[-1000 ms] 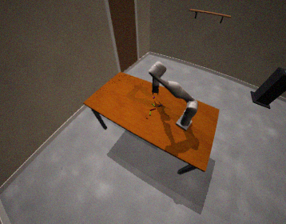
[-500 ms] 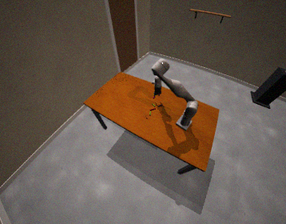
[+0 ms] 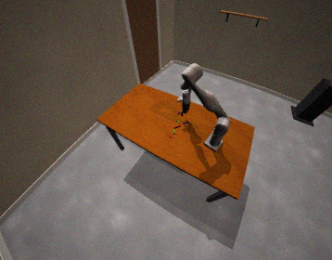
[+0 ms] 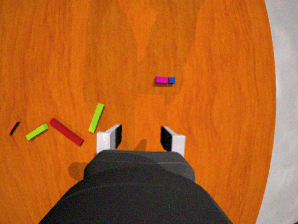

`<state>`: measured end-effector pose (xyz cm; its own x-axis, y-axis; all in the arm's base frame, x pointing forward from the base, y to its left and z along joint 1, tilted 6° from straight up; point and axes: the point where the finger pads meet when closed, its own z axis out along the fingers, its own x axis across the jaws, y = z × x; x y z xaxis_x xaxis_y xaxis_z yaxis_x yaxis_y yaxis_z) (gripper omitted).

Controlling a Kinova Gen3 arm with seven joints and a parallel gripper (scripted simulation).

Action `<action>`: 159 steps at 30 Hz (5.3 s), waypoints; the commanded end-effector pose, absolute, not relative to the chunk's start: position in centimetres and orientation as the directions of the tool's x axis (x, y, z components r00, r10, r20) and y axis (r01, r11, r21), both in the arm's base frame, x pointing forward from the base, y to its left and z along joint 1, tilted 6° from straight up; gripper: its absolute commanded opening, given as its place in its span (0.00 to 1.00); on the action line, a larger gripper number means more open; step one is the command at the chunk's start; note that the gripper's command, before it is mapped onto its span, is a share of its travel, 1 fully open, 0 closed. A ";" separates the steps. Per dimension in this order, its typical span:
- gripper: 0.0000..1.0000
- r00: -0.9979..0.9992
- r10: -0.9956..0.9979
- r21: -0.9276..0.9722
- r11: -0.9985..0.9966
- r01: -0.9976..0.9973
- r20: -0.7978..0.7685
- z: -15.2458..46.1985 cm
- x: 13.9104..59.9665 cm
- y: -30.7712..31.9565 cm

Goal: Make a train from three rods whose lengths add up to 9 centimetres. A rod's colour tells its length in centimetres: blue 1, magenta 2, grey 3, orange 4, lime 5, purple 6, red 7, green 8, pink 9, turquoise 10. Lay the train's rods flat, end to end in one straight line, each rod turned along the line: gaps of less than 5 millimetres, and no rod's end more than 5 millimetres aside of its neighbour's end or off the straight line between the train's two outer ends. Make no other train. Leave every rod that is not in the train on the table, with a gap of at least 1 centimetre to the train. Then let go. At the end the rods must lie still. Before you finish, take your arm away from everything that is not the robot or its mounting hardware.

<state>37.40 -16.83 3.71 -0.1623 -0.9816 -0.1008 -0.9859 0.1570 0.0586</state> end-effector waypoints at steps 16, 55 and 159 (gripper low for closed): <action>1.00 0.446 -0.889 -0.050 -0.443 -0.895 -0.100 4.4 34.4 -14.3; 0.54 0.788 -0.614 -0.104 -0.782 -0.615 -0.040 4.8 32.3 -12.6; 0.54 0.803 -0.594 -0.103 -0.797 -0.595 -0.042 -0.3 32.2 -12.1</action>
<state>32.18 -12.04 -0.34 0.8035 -0.5937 -0.0429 -0.5947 -0.7974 -0.1026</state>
